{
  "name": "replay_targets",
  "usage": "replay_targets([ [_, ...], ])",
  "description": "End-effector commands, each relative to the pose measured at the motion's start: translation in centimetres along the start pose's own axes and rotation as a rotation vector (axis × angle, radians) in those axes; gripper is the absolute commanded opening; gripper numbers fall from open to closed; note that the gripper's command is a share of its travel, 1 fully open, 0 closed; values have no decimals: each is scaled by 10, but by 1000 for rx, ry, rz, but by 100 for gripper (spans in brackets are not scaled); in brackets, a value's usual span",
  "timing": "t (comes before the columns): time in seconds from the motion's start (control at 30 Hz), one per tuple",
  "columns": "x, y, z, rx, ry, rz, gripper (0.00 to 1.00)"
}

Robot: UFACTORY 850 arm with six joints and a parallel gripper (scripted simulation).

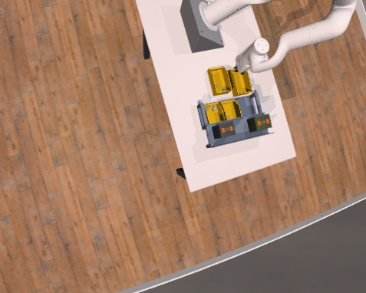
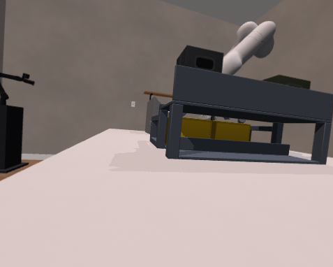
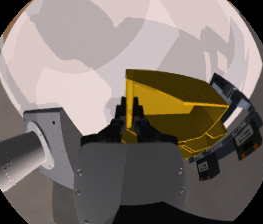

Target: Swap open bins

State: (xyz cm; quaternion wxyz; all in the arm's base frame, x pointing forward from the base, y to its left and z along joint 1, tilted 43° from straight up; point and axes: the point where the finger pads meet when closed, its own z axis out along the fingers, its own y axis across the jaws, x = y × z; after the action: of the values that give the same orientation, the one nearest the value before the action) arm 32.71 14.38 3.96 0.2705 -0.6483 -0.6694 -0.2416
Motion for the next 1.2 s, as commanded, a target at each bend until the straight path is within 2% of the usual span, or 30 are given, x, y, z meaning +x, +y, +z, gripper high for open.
replay_targets([
  [0.0,0,1,3,-1,0,0,0],
  [0.7,0,1,7,-1,0,0,0],
  [0.73,0,1,7,-1,0,0,95],
  [1.17,0,1,7,-1,0,0,95],
])
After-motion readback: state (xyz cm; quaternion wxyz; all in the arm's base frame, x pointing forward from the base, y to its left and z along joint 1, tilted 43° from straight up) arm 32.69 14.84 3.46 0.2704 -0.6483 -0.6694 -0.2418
